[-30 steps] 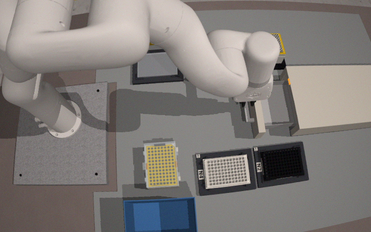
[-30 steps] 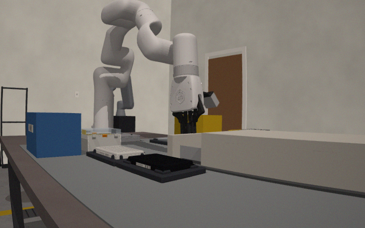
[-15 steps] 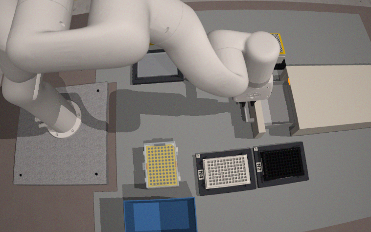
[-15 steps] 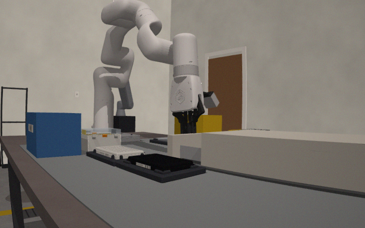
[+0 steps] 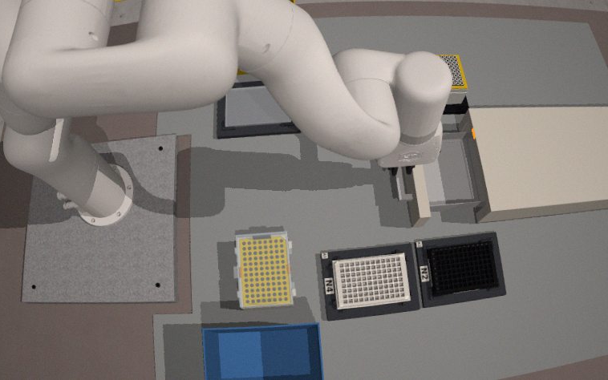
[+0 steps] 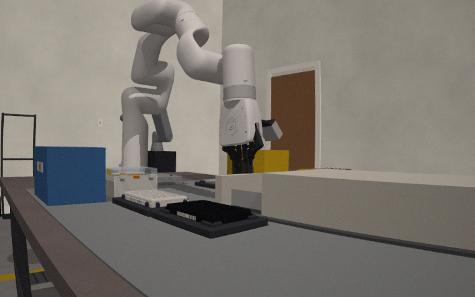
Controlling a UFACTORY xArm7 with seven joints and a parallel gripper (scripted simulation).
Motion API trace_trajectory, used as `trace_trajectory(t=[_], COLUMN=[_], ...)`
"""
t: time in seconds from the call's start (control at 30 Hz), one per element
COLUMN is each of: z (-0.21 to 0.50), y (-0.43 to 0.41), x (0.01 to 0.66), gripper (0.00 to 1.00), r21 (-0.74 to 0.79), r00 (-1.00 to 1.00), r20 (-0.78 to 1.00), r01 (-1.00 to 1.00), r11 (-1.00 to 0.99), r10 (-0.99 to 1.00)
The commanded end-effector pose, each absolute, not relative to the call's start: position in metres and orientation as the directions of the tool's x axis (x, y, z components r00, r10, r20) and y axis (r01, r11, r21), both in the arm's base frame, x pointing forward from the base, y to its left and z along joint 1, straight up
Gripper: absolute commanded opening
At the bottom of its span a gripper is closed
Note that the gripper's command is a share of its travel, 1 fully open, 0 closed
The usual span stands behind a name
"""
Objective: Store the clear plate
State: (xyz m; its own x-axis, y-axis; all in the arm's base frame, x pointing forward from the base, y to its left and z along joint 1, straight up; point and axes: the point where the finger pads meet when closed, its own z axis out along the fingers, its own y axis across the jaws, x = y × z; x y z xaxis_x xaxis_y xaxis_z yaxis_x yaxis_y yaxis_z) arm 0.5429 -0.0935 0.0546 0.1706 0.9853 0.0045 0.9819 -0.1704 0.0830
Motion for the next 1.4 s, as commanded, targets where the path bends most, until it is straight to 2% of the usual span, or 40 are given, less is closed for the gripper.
trace_trajectory(t=[0.0,1.37], z=[0.0252,0.0251], y=[-0.0886,-0.0871], x=[0.5171,0.5084], gripper=[0.21,0.21], r21=[0.005,0.005], r00=[0.17,0.17], r20=[0.006,0.006], r01=[0.985,0.985], r11=[-0.17,-0.17], r10=[0.985,0.985])
